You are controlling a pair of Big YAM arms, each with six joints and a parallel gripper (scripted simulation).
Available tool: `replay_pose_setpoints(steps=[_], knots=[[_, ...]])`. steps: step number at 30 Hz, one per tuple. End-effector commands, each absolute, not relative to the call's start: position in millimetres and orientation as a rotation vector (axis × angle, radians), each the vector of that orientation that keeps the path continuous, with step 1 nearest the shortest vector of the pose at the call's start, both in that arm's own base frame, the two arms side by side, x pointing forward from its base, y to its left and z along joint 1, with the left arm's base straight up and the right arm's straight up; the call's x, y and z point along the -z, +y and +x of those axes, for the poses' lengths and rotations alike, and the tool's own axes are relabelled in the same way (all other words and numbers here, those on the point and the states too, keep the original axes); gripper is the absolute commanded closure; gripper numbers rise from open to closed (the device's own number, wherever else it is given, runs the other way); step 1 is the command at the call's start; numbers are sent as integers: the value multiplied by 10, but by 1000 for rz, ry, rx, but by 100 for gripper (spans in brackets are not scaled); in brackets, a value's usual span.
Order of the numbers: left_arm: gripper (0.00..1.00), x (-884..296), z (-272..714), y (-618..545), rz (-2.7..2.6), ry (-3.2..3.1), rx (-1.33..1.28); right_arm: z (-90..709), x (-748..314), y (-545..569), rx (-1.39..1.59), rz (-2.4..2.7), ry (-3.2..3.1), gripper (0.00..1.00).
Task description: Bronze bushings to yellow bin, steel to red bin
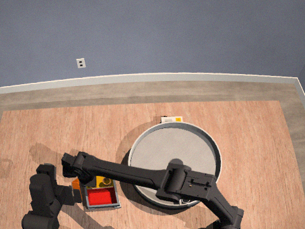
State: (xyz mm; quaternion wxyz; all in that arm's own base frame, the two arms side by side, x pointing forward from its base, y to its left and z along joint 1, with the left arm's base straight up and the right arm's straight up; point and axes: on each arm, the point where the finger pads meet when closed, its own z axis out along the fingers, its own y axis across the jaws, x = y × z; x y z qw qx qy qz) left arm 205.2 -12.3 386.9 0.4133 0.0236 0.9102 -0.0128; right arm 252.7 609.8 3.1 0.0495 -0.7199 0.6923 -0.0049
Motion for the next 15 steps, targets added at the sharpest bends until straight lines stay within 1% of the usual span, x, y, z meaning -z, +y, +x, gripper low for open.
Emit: replay_pose_setpoints(steps=[1, 10, 15], knots=[[0, -4084, 2049, -116, 64, 2246, 30, 2511, -509, 6336, -38, -2134, 2057, 82], [0, -4084, 2049, -116, 64, 2246, 30, 2561, -491, 6344, -36, -2125, 2069, 82], [0, -4084, 2049, -116, 64, 2246, 30, 2495, -763, 6421, -62, -2108, 2035, 82]])
